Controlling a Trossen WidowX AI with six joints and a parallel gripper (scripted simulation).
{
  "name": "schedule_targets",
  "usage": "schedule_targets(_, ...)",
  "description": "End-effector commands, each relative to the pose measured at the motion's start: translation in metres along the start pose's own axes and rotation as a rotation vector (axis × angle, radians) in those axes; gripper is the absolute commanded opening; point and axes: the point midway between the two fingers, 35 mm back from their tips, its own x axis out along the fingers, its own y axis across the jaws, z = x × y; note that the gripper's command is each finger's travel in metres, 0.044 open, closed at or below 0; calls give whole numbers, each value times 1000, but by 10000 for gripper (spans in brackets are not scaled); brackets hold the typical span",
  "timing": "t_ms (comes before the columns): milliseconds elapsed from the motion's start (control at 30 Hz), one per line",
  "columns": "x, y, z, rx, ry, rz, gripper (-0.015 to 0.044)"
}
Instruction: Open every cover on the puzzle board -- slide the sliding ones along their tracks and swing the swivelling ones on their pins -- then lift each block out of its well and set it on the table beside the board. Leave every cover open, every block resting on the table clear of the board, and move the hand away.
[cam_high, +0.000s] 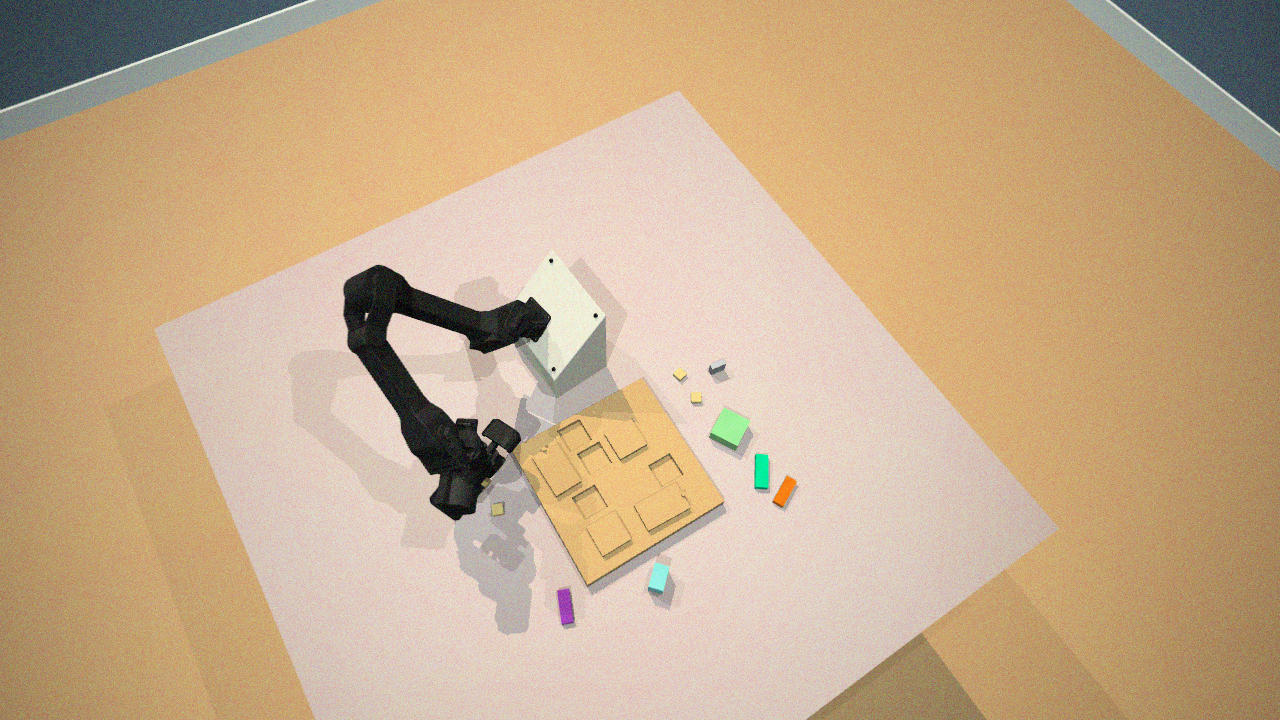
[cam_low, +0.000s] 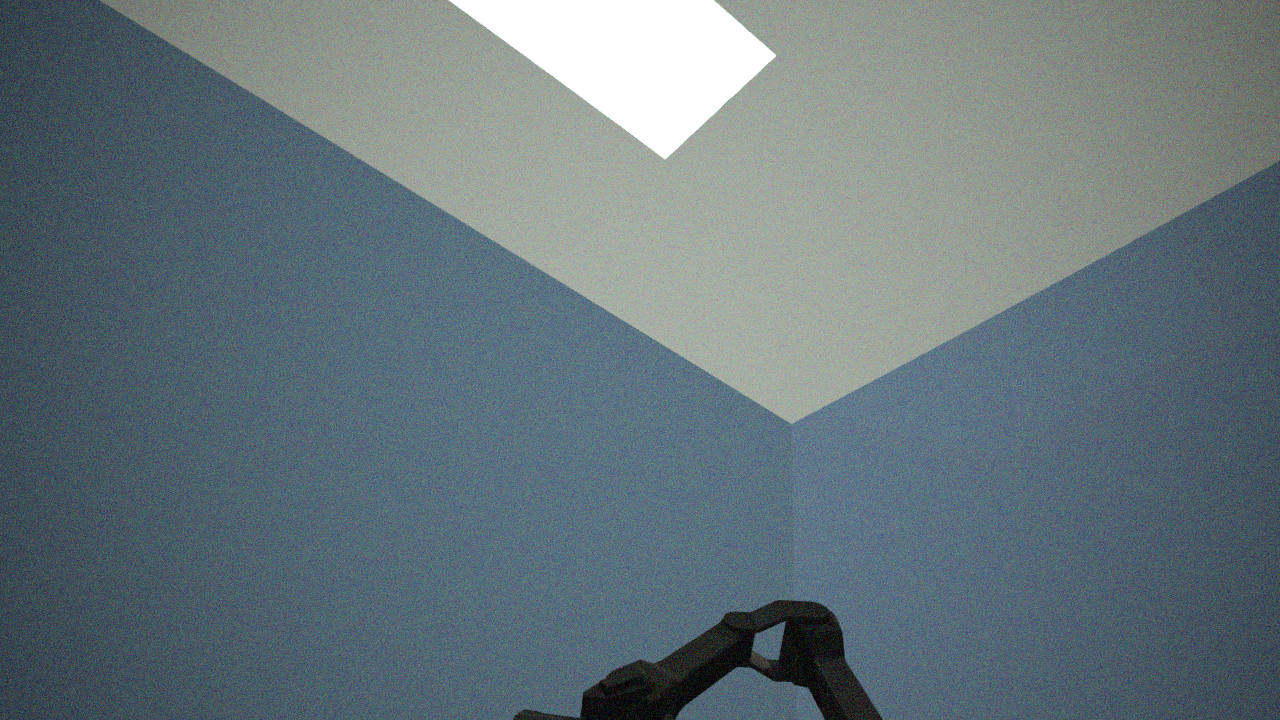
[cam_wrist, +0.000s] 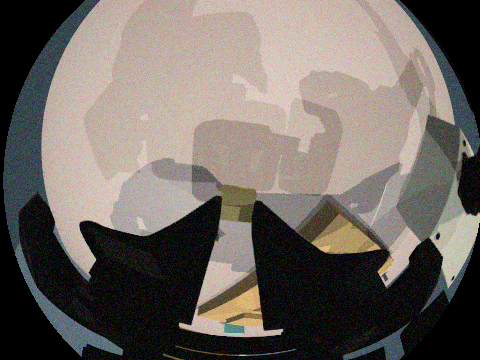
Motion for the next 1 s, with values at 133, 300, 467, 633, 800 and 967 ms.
schedule_targets(133, 14, 0, 3, -6, 0, 5, 80)
schedule_targets(300, 20, 0, 5, -7, -1, 9, 80)
schedule_targets(467, 17, 0, 4, -2, -3, 7, 185)
schedule_targets(633, 17, 0, 4, -2, -3, 7, 316)
schedule_targets(800, 15, 0, 4, -2, -3, 7, 440)
schedule_targets(967, 0, 0, 2, -2, -1, 2, 440)
